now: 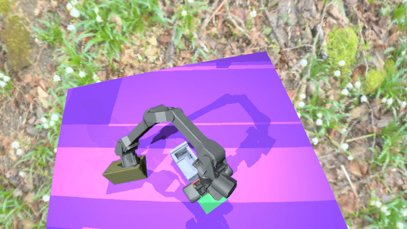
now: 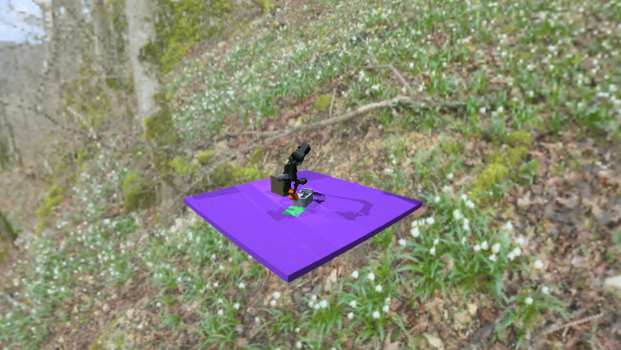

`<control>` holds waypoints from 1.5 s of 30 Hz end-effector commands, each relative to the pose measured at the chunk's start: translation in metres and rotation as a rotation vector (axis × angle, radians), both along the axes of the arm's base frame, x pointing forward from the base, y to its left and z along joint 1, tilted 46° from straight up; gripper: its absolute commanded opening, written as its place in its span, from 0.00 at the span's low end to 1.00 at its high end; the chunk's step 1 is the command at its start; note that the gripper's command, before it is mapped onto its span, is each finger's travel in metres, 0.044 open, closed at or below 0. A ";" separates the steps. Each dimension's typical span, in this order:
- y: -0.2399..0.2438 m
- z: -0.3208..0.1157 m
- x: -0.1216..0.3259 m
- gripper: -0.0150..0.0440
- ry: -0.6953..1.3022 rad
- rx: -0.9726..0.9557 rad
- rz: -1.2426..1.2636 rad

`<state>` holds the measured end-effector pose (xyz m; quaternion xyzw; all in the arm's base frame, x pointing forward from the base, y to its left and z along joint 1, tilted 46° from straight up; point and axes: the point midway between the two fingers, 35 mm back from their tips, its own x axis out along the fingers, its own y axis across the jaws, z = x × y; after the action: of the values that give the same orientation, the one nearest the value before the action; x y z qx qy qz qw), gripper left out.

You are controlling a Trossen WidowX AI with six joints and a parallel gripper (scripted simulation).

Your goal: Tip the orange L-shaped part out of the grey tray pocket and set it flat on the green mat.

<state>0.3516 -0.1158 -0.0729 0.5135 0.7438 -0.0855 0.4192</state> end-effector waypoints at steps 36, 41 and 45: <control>0.043 -0.043 -0.007 0.25 0.000 0.004 -0.005; 0.045 -0.044 -0.007 0.25 0.000 0.004 -0.005; 0.045 -0.044 -0.007 0.25 0.000 0.004 -0.005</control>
<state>0.3440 -0.0720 -0.1167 0.5142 0.7436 -0.0845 0.4189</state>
